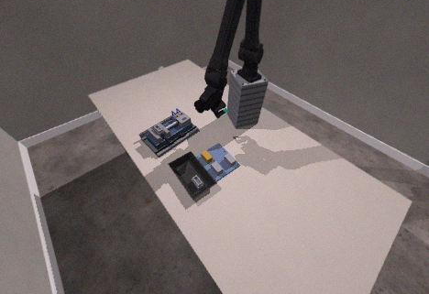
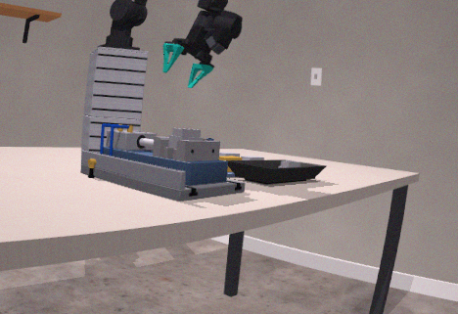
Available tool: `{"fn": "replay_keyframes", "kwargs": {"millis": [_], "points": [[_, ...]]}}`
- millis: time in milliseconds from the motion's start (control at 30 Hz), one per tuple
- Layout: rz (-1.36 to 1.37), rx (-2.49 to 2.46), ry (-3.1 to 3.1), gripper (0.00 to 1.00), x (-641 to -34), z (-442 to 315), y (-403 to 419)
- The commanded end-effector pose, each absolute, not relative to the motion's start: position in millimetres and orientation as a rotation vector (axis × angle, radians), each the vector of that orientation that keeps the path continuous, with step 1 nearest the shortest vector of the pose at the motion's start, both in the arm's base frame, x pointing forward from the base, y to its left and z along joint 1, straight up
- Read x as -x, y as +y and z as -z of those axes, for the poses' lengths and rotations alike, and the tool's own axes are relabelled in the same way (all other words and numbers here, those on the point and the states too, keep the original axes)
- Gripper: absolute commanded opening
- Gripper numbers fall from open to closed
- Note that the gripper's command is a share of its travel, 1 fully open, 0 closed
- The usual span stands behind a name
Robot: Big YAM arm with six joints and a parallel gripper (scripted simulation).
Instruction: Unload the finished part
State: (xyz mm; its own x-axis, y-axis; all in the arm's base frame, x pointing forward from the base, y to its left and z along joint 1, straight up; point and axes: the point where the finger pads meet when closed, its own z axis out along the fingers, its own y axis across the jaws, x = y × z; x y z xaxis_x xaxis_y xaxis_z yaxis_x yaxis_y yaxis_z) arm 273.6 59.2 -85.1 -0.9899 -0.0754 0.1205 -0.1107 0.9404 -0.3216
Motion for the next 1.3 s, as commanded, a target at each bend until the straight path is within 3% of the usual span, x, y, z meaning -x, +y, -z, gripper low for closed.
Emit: {"fn": "replay_keyframes", "kwargs": {"millis": [0,533,933,1267], "points": [[-0.503,-0.143,-2.996,1.00,-276,84,60],[-0.503,-0.143,-2.996,1.00,-276,84,60],[-0.335,0.641,-3.014,1.00,-386,95,41],[-0.120,1.492,-2.766,1.00,-499,111,-32]]}}
